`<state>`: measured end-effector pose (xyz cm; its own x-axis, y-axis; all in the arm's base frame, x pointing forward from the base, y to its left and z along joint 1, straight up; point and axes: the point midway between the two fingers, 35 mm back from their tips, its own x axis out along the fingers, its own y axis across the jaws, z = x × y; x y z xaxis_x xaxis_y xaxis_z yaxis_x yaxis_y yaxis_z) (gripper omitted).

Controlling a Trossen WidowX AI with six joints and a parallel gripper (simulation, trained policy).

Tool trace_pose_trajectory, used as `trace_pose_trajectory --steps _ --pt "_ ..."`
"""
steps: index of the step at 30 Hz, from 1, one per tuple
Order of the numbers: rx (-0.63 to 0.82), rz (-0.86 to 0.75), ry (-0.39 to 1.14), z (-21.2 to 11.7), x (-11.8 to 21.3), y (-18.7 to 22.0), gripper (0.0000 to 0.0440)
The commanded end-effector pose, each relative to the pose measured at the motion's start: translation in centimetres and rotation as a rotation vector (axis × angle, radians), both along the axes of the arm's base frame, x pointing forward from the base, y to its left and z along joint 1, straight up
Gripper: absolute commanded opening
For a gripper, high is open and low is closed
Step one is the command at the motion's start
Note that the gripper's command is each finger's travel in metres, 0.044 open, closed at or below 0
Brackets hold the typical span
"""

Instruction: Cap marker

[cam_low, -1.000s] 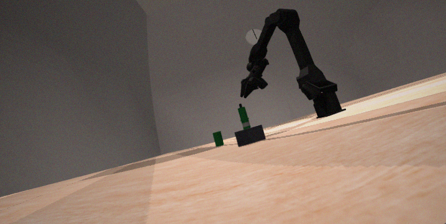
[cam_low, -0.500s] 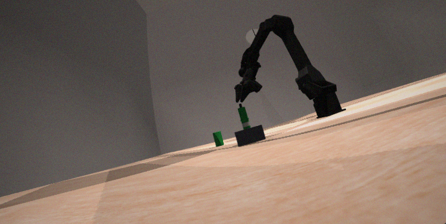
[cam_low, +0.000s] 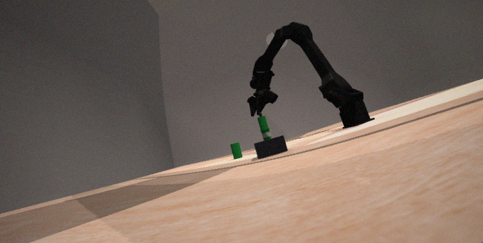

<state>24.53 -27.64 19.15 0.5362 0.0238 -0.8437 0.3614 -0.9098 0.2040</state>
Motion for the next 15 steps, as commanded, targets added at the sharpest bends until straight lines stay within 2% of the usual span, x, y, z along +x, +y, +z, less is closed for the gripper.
trace_pose_trajectory --steps 1,15 --pt "0.009 0.01 0.03 -0.4 0.4 0.1 0.0324" --pt "0.031 0.058 0.138 -1.6 2.6 1.0 0.0323"
